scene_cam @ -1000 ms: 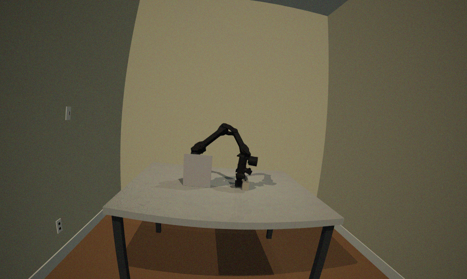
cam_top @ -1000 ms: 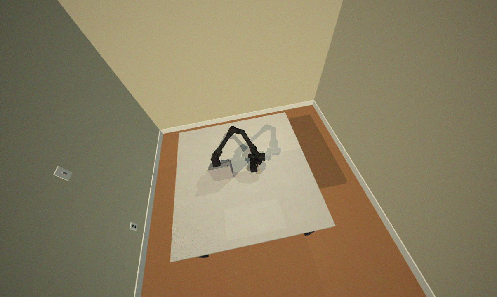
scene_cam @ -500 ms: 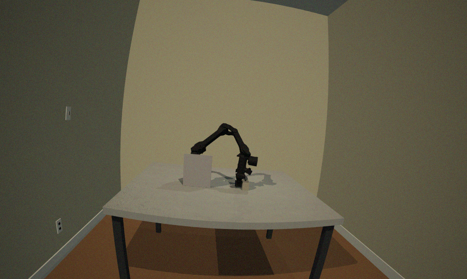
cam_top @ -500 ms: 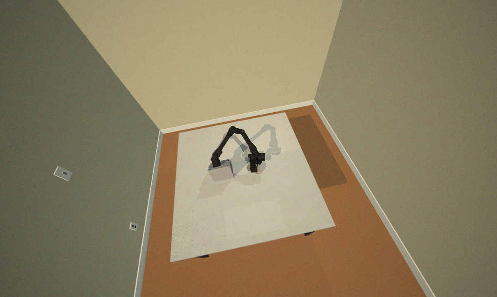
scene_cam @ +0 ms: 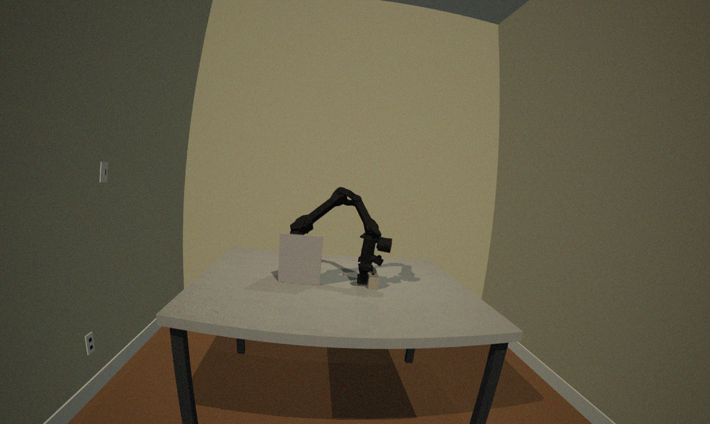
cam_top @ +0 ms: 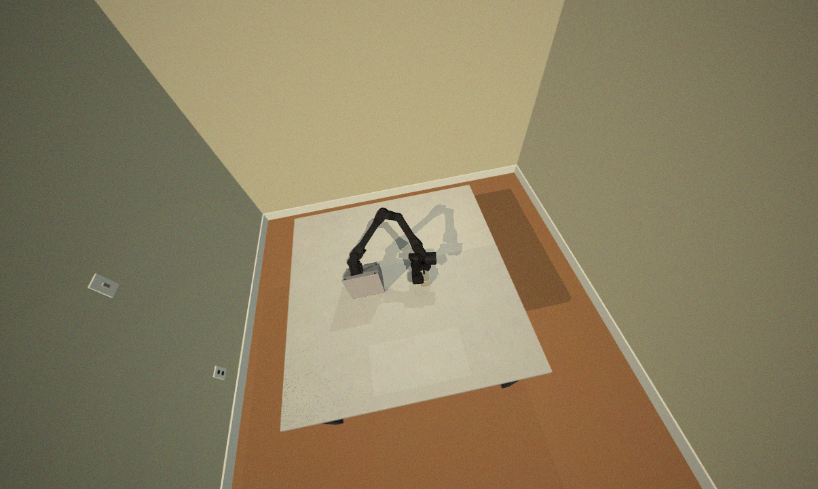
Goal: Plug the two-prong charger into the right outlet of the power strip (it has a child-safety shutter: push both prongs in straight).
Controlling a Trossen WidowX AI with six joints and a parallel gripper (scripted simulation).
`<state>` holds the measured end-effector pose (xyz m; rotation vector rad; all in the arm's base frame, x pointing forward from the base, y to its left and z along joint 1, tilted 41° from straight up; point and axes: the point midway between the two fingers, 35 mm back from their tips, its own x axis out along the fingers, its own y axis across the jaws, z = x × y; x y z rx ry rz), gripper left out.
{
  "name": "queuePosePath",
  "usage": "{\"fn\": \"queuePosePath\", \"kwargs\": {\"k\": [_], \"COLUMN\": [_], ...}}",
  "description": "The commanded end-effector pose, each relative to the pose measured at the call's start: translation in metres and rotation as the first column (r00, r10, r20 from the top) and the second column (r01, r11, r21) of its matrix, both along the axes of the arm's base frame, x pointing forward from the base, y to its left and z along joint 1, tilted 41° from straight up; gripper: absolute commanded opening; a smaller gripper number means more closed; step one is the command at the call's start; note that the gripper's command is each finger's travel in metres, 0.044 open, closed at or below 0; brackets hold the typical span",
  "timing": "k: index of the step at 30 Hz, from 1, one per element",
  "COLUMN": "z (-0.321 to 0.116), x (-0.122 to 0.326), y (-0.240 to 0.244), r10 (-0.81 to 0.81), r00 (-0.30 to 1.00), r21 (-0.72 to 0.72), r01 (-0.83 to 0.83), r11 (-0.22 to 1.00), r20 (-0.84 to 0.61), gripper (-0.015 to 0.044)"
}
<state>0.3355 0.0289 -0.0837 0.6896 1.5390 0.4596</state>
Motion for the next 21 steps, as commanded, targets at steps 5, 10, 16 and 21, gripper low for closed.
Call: {"fn": "queuePosePath", "kwargs": {"k": [5,10,16,21], "z": [0.0027,0.0025,0.0019,0.0014], "x": [0.0076,0.0077,0.0078,0.0078], "y": [-0.0034,-0.003,-0.0025,-0.002], "r10": [-0.002,-0.002,-0.002,-0.002], "r00": [1.0,1.0,1.0,1.0], "r21": [-0.008,-0.008,-0.008,-0.008], "r01": [0.002,0.002,0.002,0.002], "r11": [1.0,1.0,1.0,1.0], "r20": [0.028,0.028,0.028,0.028], "gripper": [0.0,0.0,0.0,0.0]}}
